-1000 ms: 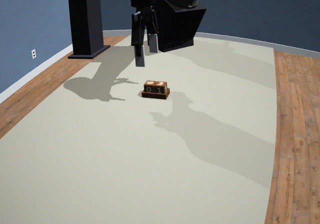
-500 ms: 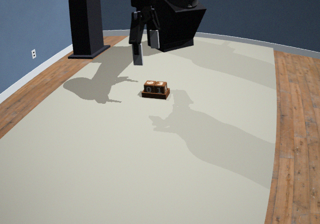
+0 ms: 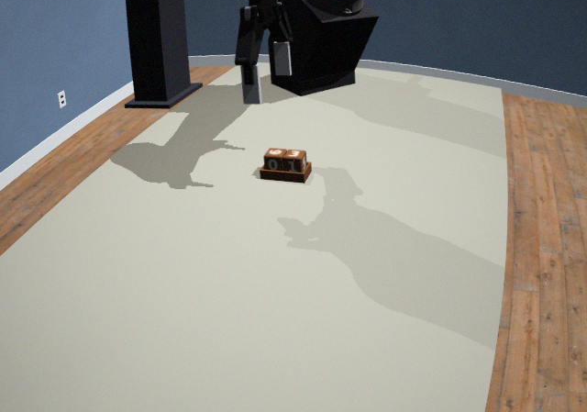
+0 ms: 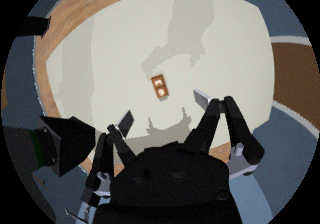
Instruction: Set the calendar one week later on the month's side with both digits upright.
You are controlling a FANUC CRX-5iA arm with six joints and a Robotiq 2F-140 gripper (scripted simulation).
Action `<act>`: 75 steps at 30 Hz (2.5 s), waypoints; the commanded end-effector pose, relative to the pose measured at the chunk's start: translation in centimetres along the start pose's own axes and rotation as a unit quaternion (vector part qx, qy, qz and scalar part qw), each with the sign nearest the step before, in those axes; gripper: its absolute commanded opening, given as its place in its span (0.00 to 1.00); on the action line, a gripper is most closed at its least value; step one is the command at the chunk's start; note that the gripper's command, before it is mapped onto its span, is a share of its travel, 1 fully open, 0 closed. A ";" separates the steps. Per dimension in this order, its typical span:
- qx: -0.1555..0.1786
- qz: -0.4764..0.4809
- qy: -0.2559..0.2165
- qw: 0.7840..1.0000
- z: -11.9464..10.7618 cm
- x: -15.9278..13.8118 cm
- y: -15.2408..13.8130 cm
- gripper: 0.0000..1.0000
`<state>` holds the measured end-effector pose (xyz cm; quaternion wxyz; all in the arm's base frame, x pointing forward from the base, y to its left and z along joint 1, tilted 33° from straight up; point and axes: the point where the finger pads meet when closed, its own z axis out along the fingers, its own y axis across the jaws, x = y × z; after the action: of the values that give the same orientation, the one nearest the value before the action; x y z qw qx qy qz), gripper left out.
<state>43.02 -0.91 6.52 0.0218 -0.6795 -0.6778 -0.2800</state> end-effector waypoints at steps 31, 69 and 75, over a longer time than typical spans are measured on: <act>0.000 0.000 0.000 1.000 -3.0 0.0 0.0 1.00; 0.000 0.000 0.000 1.000 -3.0 0.0 0.0 1.00; 0.000 0.000 0.000 1.000 -3.0 0.0 0.0 1.00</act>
<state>41.99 -2.10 9.00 0.0219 -0.6795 -0.6778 -0.2800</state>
